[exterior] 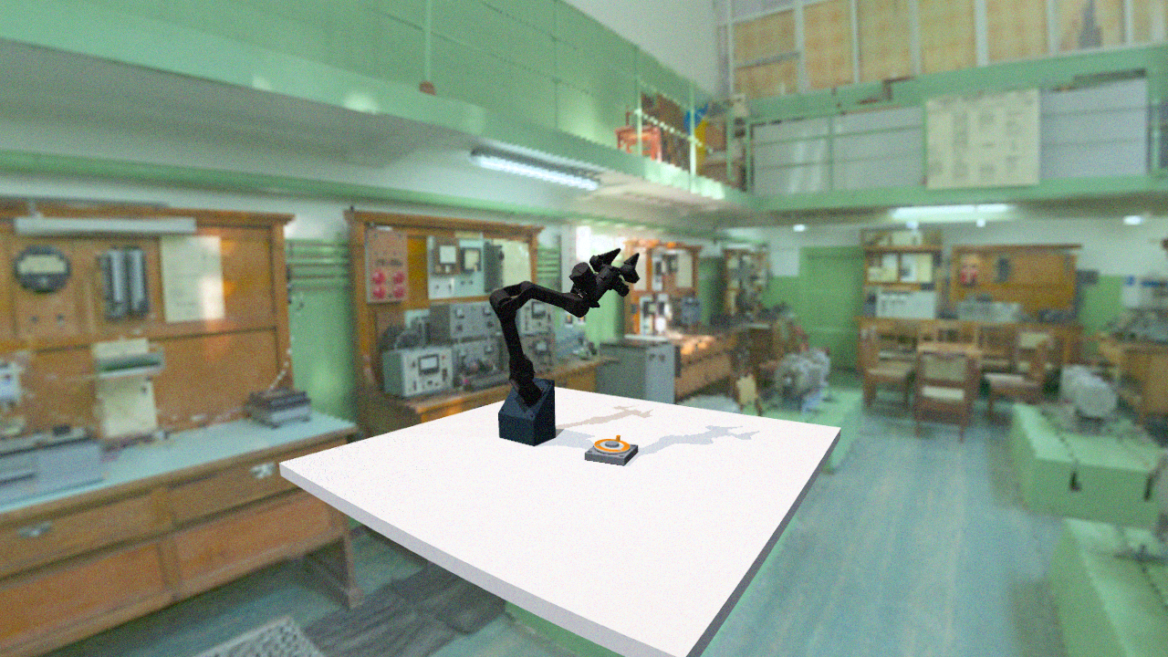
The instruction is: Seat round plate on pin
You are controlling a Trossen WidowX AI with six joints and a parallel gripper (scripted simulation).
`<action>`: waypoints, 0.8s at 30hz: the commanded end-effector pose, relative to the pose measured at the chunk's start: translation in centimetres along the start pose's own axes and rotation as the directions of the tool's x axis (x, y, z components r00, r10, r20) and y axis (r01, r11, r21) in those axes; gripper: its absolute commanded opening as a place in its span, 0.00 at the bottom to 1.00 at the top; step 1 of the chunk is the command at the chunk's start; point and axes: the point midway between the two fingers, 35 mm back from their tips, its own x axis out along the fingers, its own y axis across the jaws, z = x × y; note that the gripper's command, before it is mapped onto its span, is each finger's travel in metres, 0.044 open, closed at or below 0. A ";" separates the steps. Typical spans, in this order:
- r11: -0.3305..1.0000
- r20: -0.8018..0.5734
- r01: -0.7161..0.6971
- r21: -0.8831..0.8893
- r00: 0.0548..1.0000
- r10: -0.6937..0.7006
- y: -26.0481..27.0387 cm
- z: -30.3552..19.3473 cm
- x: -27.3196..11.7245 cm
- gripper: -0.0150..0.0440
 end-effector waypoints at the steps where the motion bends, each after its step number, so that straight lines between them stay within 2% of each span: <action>1: 1.000 0.008 -0.007 0.018 1.000 0.007 0.2 0.2 0.0 0.89; 4: 0.955 0.126 -0.136 0.262 0.986 0.106 3.2 3.0 -0.1 0.75; 7: 0.784 0.279 -0.343 0.517 0.934 0.224 6.9 6.7 -1.0 0.62; 8: 0.701 0.329 -0.412 0.582 0.908 0.260 8.1 7.9 -1.5 0.58; 10: 0.642 0.361 -0.454 0.617 0.889 0.282 8.8 8.7 -1.9 0.49; 13: 0.345 0.492 -0.606 0.716 0.790 0.367 11.7 11.9 -3.9 0.35; 15: 0.167 0.557 -0.658 0.734 0.725 0.405 13.2 13.5 -5.3 0.26; 18: 0.014 0.608 -0.680 0.733 0.665 0.434 14.3 14.8 -6.5 0.25; 20: -0.193 0.673 -0.676 0.711 0.575 0.466 15.9 16.4 -8.4 0.25; 24: -0.459 0.750 -0.602 0.654 0.436 0.497 17.7 18.5 -11.3 0.25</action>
